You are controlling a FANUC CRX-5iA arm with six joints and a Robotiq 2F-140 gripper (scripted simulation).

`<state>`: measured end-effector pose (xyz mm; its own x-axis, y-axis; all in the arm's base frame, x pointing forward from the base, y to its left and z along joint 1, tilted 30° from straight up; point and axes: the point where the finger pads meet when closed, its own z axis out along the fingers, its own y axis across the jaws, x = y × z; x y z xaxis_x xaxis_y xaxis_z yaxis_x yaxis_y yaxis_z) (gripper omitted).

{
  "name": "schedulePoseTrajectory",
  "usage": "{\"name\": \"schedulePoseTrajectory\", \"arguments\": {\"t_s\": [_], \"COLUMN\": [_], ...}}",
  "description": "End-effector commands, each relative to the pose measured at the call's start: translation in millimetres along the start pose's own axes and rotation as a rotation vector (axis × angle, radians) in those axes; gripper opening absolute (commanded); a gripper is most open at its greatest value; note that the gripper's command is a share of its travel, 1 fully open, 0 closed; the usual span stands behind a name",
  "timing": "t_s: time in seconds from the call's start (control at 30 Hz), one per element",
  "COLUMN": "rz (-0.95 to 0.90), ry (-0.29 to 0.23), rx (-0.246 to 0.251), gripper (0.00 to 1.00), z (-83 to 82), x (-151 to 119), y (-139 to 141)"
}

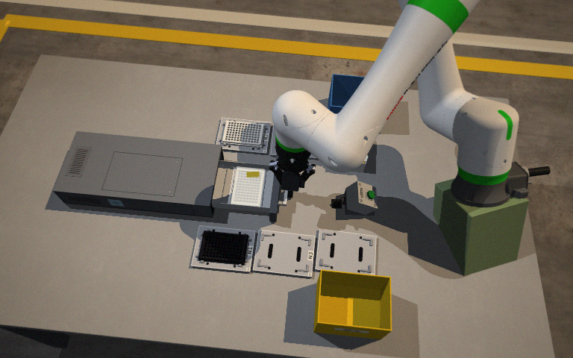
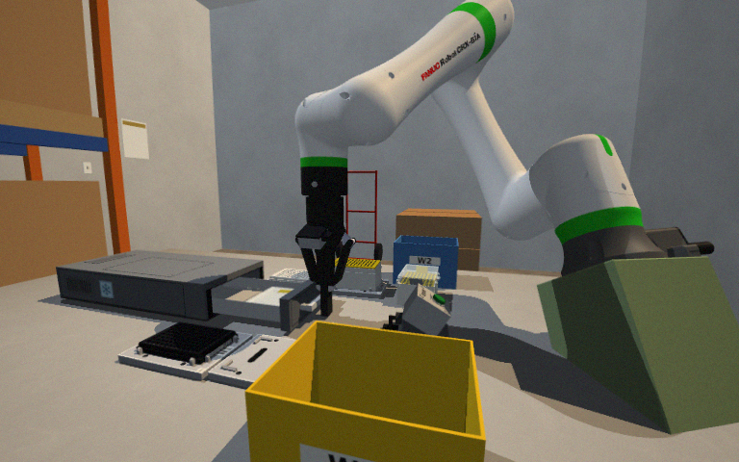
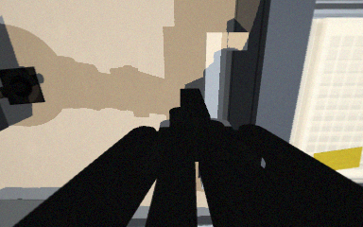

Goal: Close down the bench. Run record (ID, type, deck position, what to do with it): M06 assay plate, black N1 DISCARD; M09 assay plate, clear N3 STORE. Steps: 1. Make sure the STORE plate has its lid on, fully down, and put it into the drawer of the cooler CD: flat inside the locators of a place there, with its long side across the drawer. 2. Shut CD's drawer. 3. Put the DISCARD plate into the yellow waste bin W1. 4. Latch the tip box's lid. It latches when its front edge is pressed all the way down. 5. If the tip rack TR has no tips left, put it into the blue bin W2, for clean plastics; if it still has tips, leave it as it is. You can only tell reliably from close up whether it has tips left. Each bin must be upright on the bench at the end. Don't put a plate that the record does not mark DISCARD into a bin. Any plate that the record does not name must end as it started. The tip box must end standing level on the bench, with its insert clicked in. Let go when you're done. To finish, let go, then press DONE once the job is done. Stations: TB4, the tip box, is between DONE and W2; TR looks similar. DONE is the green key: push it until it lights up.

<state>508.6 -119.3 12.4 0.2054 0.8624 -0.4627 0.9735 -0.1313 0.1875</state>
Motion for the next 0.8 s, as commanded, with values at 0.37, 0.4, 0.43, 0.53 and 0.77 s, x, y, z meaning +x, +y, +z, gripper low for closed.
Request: {"name": "schedulePoseTrajectory", "arguments": {"t_s": [0.37,0.4,0.43,0.53,0.77], "rz": [0.0,0.0,0.0,0.0,0.0], "ry": [0.0,0.0,0.0,0.0,0.0], "rx": [-0.002,-0.002,-0.002,-0.002,-0.002], "gripper": [0.1,0.1,0.1,0.1,0.1], "z": [-0.8,-0.8,-0.8,-0.8,-0.8], "x": [0,0,0,0,0], "y": [16,18,19,23,30]}}
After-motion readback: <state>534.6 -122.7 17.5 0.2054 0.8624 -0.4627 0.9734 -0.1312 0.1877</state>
